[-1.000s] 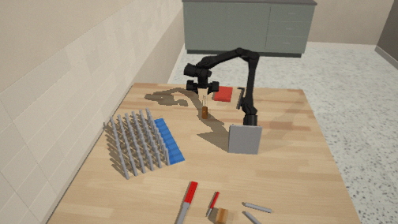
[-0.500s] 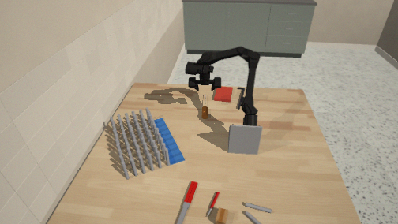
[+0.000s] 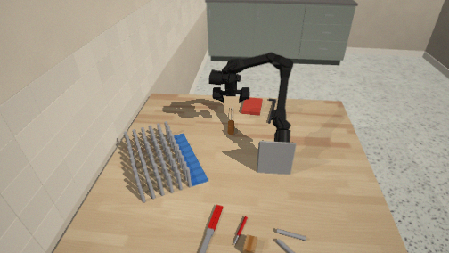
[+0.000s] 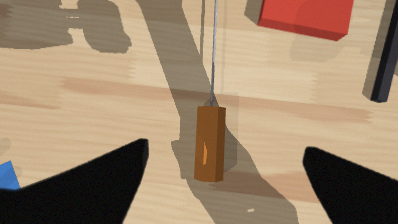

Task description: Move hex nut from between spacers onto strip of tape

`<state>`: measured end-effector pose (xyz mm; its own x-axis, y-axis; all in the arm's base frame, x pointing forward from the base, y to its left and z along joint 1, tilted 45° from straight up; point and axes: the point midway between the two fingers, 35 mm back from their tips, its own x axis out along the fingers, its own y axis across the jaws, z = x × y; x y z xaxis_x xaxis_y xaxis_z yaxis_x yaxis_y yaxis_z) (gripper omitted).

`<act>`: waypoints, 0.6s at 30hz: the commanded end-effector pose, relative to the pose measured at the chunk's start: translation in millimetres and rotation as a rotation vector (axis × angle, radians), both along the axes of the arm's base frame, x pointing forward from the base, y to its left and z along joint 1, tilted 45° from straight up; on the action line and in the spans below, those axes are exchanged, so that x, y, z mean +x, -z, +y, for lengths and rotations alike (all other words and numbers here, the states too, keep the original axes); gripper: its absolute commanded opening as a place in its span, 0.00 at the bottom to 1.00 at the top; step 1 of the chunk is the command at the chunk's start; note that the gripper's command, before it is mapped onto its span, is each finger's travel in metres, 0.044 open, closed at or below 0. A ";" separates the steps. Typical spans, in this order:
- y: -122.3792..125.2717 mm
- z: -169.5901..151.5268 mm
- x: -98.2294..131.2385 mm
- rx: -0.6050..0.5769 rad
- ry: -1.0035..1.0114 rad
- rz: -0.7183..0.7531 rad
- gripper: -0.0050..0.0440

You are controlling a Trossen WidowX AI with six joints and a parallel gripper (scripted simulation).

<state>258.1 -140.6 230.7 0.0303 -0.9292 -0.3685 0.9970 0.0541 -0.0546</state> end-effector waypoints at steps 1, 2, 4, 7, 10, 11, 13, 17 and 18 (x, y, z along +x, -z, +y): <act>7.2 4.4 6.7 0.011 -0.029 0.028 0.92; 14.7 6.8 12.1 0.024 -0.054 0.056 0.92; 38.6 15.2 28.9 0.061 -0.138 0.146 0.92; 66.4 25.1 38.5 0.101 -0.228 0.278 0.92; 70.8 26.8 41.2 0.105 -0.251 0.304 0.92; 74.4 28.9 48.4 0.107 -0.276 0.299 0.92; 90.3 35.2 53.7 0.124 -0.340 0.381 0.92; 111.2 44.8 65.2 0.139 -0.435 0.458 0.92; 116.2 47.2 67.9 0.142 -0.459 0.476 0.92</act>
